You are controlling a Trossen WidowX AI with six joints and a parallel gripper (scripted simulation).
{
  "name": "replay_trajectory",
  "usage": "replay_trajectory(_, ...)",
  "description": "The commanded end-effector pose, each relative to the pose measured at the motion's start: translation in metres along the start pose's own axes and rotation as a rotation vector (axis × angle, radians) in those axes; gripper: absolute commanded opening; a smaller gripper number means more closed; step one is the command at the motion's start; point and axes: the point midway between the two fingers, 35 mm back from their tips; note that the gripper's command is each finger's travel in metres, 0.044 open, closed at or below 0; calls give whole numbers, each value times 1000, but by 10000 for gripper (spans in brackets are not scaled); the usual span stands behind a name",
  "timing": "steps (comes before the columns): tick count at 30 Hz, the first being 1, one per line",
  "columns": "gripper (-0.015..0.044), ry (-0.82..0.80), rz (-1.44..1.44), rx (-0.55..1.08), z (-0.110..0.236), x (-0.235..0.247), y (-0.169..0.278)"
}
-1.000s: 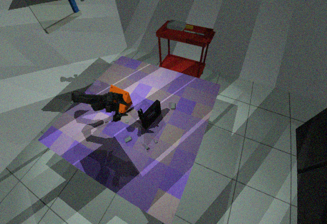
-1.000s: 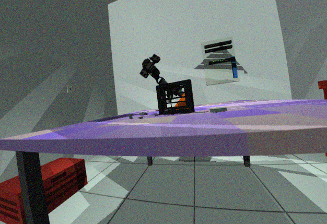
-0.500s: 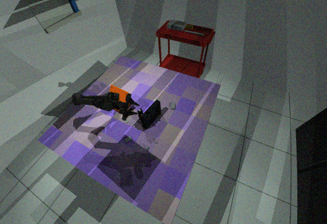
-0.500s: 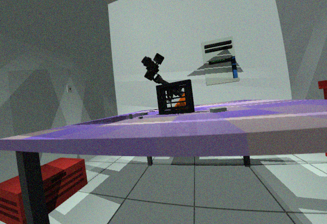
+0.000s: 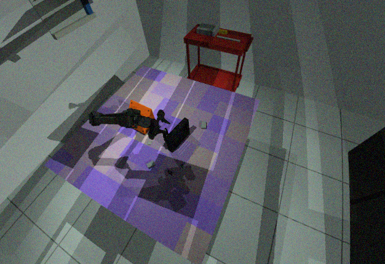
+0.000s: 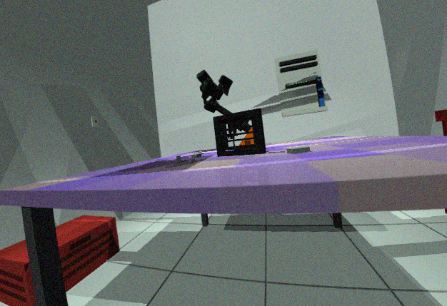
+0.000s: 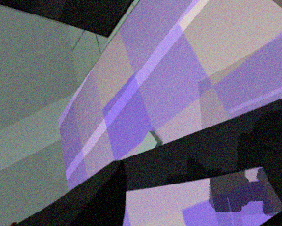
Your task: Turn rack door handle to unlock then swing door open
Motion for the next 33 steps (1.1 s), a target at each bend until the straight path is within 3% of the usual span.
replay_trajectory(1,293,83,7,60,-8,-3,9)
replay_trajectory(17,293,464,94,255,-23,-21,42)
replay_trajectory(33,293,831,277,333,-19,-31,53)
Point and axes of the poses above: the point midway between the two fingers, 35 mm back from their tips, its own z axis back along the fingers, its own x axis across the jaws, y = z × x, and after that the axes turned 15 degrees about -z, right-handed
